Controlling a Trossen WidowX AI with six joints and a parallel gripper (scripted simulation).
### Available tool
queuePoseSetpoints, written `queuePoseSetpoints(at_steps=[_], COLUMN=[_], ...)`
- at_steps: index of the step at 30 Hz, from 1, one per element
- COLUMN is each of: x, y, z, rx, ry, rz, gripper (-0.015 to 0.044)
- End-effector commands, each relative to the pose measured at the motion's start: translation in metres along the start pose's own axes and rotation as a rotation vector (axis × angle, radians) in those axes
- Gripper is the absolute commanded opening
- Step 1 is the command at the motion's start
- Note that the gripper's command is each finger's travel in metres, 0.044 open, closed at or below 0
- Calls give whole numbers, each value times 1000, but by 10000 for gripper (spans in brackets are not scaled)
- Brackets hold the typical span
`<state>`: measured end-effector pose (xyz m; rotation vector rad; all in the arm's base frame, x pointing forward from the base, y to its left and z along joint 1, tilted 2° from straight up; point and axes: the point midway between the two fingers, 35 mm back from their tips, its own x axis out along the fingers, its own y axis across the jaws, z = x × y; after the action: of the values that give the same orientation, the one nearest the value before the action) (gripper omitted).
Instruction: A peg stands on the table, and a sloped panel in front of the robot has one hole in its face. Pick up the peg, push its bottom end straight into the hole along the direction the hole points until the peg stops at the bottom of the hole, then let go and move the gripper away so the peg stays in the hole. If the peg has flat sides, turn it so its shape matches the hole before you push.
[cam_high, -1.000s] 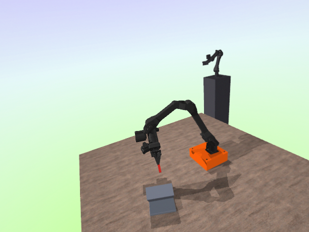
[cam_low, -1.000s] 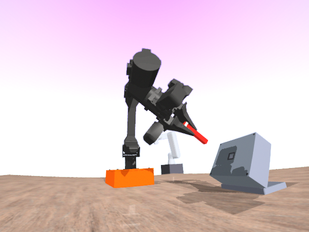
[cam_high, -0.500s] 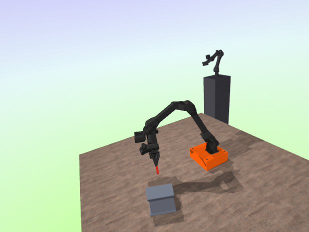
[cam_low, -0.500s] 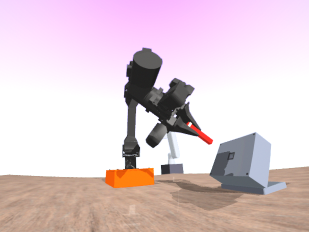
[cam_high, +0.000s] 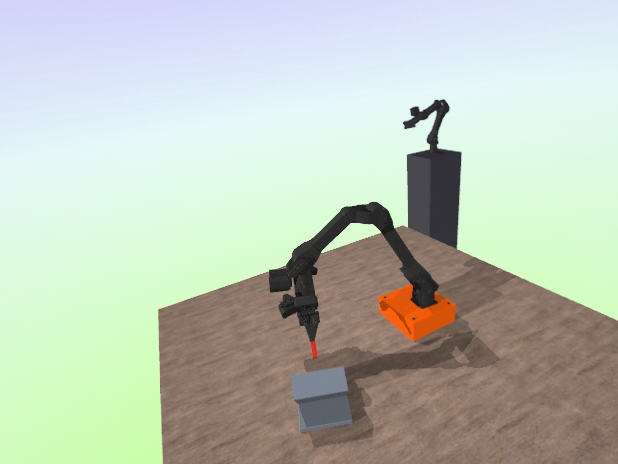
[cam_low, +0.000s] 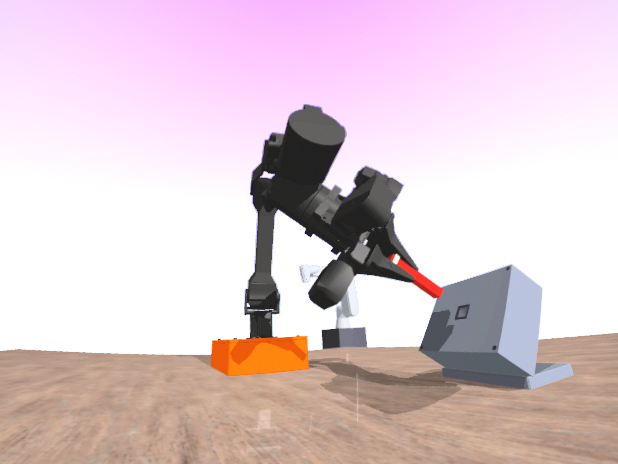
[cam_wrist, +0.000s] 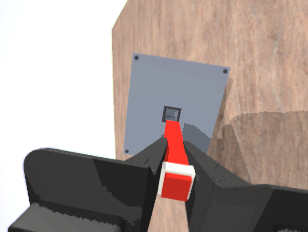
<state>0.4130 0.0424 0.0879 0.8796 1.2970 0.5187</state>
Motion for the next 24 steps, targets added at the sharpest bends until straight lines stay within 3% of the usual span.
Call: queuePoseSetpoints(at_steps=[1,24], x=[8,27], y=[-1,-1], z=[-1,0], rx=[9,8], ry=[2,-2], rz=[11,17], gripper=[0,0])
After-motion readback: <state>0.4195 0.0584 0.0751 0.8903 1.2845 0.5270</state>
